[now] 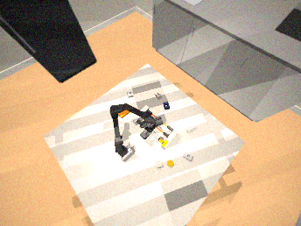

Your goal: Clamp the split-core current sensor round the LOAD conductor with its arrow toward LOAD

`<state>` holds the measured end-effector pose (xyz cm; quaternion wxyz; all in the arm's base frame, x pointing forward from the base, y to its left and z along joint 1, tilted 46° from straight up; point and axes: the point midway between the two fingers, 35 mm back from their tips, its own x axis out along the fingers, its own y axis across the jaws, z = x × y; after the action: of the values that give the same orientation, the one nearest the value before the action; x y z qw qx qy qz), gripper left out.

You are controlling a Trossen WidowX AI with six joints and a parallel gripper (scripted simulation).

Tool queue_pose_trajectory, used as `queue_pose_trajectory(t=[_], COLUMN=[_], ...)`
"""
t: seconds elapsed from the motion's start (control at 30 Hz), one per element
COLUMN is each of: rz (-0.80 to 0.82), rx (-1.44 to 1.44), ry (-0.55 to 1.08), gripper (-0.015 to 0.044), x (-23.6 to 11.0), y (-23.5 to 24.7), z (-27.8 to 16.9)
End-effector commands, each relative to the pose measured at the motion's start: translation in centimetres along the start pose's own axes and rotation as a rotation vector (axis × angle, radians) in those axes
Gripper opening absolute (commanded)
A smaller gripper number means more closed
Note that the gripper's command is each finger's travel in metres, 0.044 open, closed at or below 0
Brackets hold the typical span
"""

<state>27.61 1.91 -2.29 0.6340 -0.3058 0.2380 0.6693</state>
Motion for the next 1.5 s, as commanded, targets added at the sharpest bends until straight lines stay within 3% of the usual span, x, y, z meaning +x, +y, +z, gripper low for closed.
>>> queue_pose_trajectory(t=[0.0, 0.23, 1.47], rz=[-0.001, -0.001, -0.001], rx=[-0.001, -0.001, -0.001], ry=[0.001, 0.001, 0.001], gripper=[0.0182, 0.0, 0.0], x=[-0.05, -0.05, -0.05], y=[-0.02, -0.02, -0.02], z=[-0.01, -0.01, -0.01])
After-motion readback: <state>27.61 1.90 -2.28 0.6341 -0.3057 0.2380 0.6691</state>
